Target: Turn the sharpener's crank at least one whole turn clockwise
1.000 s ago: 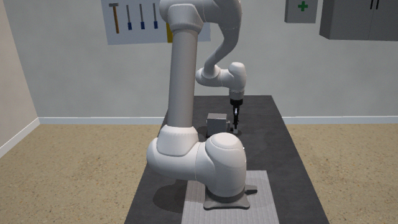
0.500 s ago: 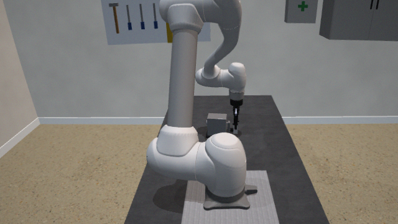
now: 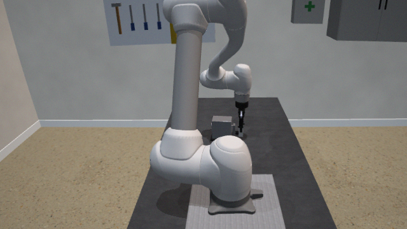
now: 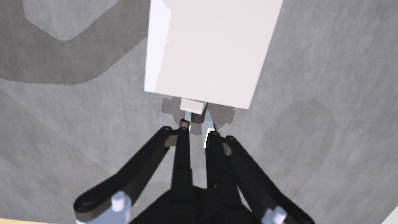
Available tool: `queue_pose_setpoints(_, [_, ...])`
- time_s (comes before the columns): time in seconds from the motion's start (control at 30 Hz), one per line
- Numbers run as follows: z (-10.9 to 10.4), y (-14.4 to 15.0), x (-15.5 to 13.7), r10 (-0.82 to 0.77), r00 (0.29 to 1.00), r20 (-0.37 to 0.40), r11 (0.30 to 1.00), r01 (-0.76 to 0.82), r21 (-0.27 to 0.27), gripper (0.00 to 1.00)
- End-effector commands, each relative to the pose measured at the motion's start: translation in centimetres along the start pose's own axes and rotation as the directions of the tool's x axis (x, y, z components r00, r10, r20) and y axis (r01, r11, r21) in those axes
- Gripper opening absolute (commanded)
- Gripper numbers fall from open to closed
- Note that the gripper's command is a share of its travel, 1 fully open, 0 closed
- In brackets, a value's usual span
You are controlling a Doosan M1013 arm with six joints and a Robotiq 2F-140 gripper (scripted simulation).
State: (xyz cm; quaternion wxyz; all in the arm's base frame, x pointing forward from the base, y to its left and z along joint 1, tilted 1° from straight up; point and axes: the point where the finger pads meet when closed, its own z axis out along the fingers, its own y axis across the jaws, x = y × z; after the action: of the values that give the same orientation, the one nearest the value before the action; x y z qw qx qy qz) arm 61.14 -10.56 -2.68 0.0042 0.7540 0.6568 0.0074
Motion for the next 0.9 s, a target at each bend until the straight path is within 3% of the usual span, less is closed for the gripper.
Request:
queue_pose_setpoints(0.0, [-0.01,0.0,0.0,0.0,1.0,0.0,1.0,0.0,0.0,0.0])
queue_pose_setpoints(0.87, [0.07,-0.44,0.0,0.0,1.0,0.0,1.0,0.0,0.0,0.0])
